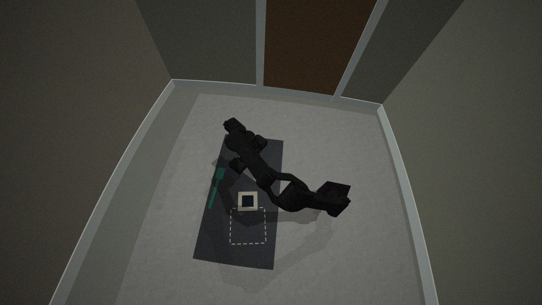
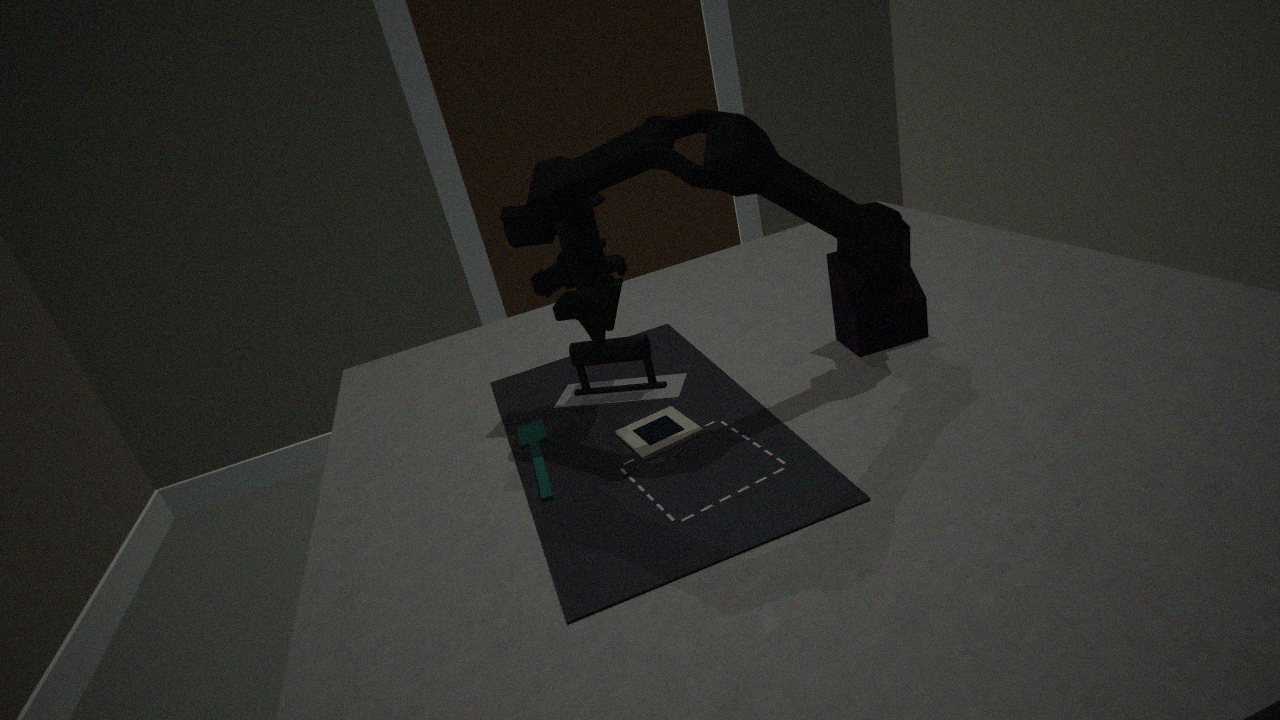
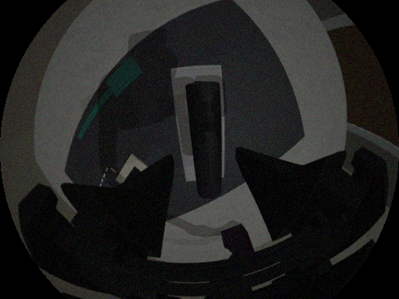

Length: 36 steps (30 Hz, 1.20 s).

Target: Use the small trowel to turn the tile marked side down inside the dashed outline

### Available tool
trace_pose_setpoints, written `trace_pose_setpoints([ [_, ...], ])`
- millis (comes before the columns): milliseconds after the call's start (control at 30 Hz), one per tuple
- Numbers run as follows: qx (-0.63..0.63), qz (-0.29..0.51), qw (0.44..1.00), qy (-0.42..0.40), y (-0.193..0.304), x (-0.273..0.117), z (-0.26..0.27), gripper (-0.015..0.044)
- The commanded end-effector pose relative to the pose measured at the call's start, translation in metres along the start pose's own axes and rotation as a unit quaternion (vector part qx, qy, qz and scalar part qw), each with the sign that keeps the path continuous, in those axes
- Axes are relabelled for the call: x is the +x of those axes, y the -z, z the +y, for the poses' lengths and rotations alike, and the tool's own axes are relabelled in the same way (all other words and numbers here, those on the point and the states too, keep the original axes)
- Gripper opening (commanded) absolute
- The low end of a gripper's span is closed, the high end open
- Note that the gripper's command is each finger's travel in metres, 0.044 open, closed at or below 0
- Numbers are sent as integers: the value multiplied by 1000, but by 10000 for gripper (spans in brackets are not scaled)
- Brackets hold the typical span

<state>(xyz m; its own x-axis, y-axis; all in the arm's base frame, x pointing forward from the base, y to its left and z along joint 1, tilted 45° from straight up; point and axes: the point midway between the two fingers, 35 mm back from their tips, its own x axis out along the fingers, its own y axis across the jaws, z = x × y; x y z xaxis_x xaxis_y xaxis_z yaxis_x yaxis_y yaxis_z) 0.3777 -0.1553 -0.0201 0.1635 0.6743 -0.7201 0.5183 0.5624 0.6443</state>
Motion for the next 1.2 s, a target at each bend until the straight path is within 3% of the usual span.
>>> trace_pose_setpoints([
  [0,5,2,1000,-2,0,9,-2,270],
  [500,5,3,1000,-3,0,31,-1,270],
  [600,5,3,1000,-3,0,31,-1,191],
  [900,5,3,1000,-3,0,31,-1,131],
  [1167,5,3,1000,-3,0,31,-1,130],
])
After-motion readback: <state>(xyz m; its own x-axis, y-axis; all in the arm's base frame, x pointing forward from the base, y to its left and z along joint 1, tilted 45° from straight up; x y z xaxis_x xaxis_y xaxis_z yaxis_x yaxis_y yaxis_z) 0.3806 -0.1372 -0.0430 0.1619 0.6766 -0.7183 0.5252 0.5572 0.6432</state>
